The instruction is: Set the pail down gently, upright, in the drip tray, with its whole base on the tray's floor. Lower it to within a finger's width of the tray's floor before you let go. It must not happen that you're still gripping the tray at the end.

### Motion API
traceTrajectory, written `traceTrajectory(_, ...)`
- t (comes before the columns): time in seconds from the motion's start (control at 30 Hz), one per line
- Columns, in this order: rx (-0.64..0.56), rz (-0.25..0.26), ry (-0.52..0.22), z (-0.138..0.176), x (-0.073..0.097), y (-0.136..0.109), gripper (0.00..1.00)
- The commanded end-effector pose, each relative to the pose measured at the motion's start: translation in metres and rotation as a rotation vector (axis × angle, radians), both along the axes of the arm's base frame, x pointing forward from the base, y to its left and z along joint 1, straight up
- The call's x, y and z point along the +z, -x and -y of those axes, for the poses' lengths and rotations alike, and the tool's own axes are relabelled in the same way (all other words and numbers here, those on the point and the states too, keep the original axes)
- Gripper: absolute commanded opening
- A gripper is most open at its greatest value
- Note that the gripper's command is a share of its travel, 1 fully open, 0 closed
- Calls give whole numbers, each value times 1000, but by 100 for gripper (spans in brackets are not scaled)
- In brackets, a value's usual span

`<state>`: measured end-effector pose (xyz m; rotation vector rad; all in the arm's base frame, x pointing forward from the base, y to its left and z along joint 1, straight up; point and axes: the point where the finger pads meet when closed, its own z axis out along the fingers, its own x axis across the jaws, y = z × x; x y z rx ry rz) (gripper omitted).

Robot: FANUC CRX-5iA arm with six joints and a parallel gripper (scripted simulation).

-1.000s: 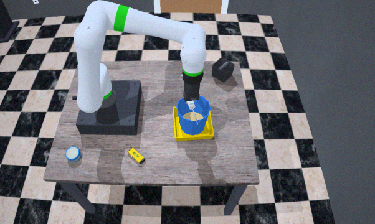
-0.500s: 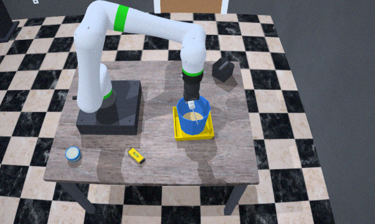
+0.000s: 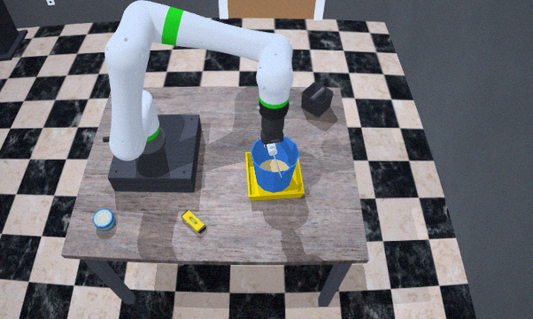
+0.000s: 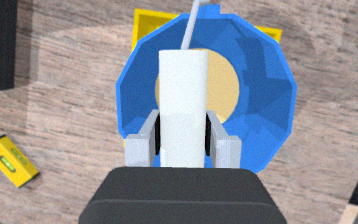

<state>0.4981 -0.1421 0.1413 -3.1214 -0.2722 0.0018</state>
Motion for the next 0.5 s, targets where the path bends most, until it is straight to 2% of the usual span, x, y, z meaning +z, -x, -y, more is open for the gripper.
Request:
traceTrajectory(0.0, 0, 3, 1, 0, 1, -1, 0)
traceTrajectory(0.17, 0, 3, 1, 0, 1, -1, 0)
traceTrajectory(0.2, 0, 3, 1, 0, 1, -1, 100)
traceTrajectory(0.47, 0, 3, 1, 0, 1, -1, 100)
